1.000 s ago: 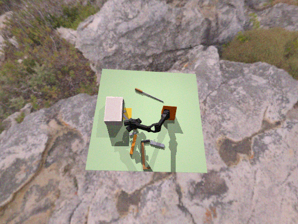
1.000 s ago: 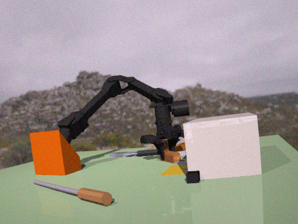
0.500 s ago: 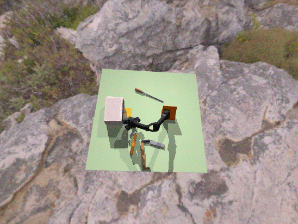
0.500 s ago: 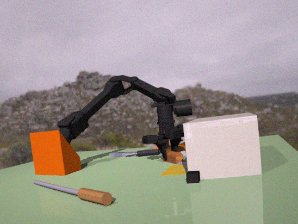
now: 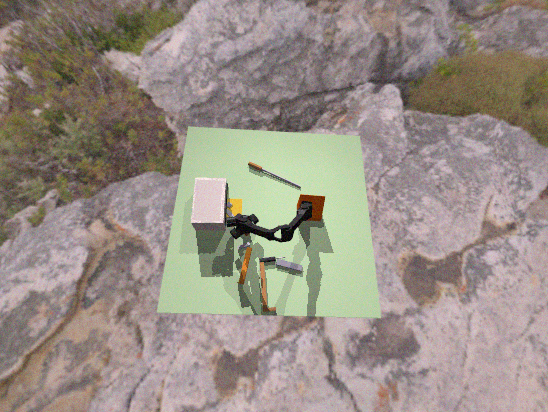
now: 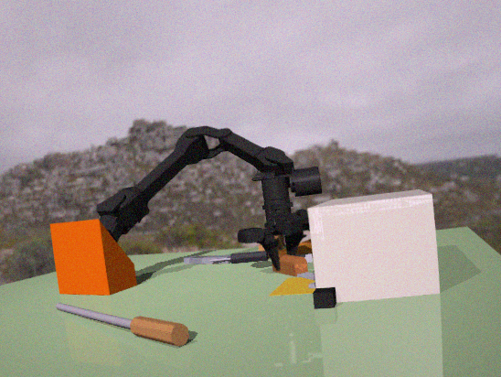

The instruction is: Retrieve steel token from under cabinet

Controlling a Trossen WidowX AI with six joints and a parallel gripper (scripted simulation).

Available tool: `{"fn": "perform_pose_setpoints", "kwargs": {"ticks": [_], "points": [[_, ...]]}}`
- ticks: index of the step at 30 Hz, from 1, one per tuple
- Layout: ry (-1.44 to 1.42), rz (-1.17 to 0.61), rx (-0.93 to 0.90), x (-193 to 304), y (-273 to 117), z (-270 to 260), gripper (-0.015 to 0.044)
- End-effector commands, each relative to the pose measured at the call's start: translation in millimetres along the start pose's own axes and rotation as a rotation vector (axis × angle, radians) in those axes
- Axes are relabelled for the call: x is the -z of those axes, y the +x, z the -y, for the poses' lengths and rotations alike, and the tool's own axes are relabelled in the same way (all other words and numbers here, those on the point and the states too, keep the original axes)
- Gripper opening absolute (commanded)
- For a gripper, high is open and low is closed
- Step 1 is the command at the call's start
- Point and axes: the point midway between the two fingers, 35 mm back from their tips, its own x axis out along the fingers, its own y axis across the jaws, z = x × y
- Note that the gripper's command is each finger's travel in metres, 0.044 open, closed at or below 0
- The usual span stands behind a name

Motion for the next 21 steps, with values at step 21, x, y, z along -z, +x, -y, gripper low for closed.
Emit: {"fn": "perform_pose_setpoints", "kwargs": {"ticks": [21], "points": [[0.006,0.005,0.011,-1.2,1.0,17.5,0.0]]}}
